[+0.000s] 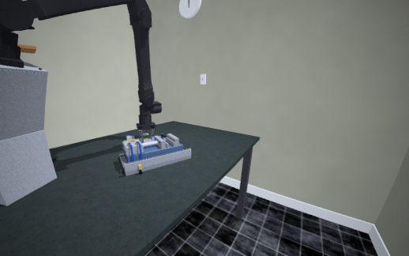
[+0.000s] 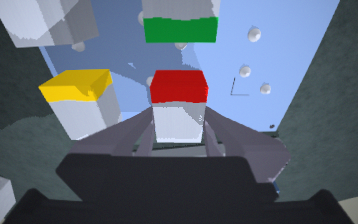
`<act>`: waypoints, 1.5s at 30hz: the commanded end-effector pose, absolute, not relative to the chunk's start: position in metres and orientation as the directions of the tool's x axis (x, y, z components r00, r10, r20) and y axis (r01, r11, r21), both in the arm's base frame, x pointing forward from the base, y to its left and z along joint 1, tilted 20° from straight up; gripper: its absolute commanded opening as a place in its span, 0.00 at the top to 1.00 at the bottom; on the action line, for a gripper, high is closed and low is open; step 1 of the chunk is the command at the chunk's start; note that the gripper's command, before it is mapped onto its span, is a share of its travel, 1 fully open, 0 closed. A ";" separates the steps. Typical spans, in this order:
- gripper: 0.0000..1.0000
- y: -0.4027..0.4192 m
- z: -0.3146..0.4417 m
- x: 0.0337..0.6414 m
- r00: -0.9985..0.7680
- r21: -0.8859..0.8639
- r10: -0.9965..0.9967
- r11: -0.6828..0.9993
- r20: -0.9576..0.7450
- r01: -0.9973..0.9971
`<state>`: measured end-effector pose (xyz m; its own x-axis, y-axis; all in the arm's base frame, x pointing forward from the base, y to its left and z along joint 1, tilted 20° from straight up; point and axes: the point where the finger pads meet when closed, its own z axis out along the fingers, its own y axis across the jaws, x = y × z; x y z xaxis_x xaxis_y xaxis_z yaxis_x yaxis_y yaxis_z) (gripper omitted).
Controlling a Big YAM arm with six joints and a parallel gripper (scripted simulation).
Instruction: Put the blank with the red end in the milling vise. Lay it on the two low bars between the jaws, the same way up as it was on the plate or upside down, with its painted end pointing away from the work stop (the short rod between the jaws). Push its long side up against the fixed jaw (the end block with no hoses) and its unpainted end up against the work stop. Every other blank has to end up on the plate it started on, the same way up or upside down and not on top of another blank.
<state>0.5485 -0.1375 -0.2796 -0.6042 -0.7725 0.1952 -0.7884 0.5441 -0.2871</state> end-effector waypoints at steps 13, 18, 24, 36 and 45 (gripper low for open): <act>1.00 -0.141 -0.281 0.555 -0.605 -0.296 -0.773 0.542 0.189 -0.786; 1.00 -0.141 -0.281 0.555 -0.605 -0.296 -0.773 0.542 0.189 -0.786; 1.00 -0.140 -0.274 0.557 -0.606 -0.301 -0.774 0.542 0.187 -0.785; 1.00 -0.122 -0.246 0.555 -0.601 -0.301 -0.777 0.537 0.185 -0.788; 1.00 -0.109 -0.209 0.549 -0.602 -0.302 -0.777 0.537 0.186 -0.787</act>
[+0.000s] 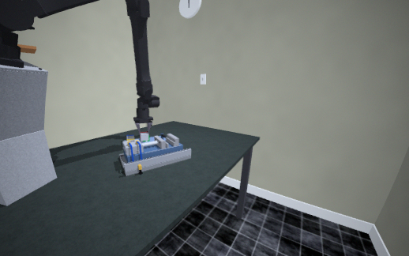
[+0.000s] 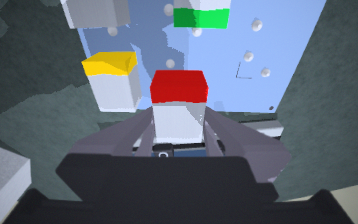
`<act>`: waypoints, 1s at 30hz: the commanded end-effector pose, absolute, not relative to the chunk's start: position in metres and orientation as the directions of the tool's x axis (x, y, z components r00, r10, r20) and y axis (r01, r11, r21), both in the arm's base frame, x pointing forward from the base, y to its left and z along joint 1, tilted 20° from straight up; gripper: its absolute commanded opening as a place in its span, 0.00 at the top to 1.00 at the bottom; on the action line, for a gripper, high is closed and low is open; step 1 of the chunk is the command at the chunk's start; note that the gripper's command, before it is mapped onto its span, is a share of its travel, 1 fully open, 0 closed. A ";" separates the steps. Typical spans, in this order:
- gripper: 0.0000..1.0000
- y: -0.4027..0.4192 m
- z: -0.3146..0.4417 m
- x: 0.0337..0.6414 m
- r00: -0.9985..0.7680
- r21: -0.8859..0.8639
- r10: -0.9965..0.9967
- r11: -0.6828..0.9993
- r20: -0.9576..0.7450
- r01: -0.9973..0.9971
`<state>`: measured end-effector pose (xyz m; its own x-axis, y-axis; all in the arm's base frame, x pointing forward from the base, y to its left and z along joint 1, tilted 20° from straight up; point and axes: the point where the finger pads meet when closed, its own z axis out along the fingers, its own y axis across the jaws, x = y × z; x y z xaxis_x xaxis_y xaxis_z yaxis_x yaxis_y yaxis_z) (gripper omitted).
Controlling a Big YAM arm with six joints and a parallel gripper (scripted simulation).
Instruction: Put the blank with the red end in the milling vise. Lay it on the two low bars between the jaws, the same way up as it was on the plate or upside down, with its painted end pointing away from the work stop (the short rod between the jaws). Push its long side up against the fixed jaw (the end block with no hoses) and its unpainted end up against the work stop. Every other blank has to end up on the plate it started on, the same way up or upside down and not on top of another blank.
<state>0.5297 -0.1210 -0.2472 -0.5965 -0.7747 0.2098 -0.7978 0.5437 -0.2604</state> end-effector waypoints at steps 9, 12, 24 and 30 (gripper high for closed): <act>1.00 -0.099 -0.179 0.544 -0.602 -0.302 -0.777 0.538 0.186 -0.787; 1.00 -0.095 -0.170 0.543 -0.602 -0.301 -0.777 0.538 0.186 -0.787; 1.00 -0.097 -0.155 0.541 -0.608 -0.303 -0.772 0.544 0.184 -0.783; 1.00 -0.097 -0.153 0.546 -0.611 -0.312 -0.772 0.545 0.177 -0.778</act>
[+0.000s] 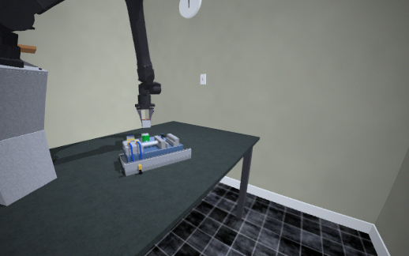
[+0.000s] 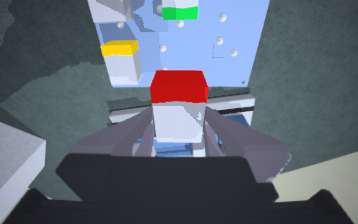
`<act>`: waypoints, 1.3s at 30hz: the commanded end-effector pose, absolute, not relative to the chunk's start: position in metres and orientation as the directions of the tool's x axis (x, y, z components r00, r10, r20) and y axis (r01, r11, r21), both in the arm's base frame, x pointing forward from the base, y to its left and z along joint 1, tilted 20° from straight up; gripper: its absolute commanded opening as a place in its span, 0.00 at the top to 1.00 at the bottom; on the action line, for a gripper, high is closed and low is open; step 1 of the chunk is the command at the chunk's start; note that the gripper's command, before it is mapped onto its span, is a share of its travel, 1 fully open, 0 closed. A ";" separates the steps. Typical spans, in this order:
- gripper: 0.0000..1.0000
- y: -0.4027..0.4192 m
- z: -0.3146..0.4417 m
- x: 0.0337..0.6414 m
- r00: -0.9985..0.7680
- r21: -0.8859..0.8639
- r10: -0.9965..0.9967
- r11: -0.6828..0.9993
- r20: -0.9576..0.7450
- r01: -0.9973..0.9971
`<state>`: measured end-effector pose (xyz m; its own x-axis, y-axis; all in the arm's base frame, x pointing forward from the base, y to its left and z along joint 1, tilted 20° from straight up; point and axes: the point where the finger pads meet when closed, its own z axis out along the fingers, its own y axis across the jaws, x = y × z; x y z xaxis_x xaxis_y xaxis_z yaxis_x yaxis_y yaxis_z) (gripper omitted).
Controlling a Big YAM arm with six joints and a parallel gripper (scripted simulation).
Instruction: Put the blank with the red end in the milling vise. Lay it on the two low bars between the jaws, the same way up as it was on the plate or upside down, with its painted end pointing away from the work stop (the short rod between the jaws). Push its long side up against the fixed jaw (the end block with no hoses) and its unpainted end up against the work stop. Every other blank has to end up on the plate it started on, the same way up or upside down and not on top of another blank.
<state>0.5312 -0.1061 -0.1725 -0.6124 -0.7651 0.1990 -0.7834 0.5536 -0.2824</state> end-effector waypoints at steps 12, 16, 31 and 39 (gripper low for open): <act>1.00 -0.103 -0.153 0.545 -0.633 -0.315 -0.755 0.567 0.171 -0.761; 1.00 -0.105 -0.153 0.544 -0.647 -0.316 -0.744 0.581 0.166 -0.750; 1.00 -0.116 -0.151 0.542 -0.735 -0.334 -0.666 0.669 0.126 -0.664; 1.00 -0.124 -0.148 0.543 -0.812 -0.350 -0.578 0.747 0.081 -0.566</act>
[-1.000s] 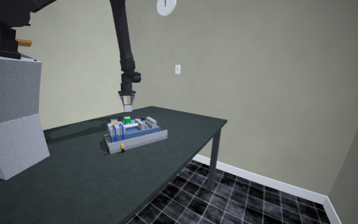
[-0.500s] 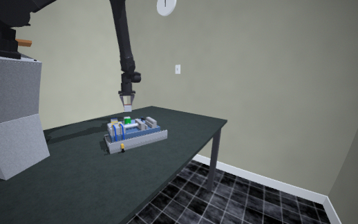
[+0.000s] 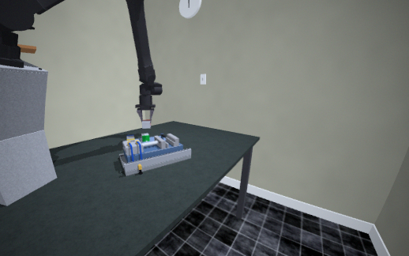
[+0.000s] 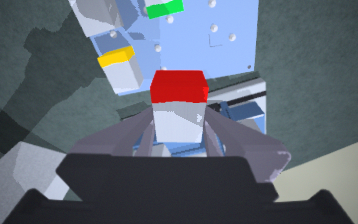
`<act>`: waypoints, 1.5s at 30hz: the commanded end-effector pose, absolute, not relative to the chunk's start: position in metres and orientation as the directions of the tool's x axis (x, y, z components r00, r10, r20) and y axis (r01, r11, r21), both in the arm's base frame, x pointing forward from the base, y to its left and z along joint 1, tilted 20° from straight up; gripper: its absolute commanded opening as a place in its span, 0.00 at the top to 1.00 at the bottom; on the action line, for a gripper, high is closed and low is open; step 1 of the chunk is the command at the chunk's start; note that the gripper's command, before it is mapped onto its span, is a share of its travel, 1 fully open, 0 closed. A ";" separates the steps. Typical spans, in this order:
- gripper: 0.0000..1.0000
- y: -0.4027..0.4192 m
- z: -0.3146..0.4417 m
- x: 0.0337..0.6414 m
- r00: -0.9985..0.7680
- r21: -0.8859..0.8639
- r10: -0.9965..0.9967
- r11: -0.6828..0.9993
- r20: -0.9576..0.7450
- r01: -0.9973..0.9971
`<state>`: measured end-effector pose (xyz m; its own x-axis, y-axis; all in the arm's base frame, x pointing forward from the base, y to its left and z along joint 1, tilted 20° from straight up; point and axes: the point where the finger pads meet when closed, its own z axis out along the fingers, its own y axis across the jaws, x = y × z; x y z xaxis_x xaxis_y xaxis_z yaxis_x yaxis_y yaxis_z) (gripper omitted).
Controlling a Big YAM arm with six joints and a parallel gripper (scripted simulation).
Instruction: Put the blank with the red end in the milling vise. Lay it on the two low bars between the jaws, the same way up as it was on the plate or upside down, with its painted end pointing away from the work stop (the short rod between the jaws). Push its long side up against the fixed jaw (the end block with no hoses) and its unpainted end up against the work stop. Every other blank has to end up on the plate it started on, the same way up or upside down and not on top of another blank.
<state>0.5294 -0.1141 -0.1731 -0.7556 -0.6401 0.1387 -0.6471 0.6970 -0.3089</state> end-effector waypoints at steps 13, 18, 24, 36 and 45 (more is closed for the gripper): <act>1.00 -0.138 -0.144 0.540 -0.922 -0.359 -0.388 0.861 -0.003 -0.361; 1.00 -0.138 -0.142 0.543 -0.950 -0.358 -0.310 0.892 -0.044 -0.274; 1.00 -0.154 -0.140 0.537 -0.982 -0.348 -0.168 0.929 -0.091 -0.127; 1.00 -0.174 -0.132 0.536 -0.972 -0.306 0.122 0.935 -0.200 0.181; 1.00 -0.191 -0.127 0.532 -0.876 -0.234 0.392 0.857 -0.281 0.458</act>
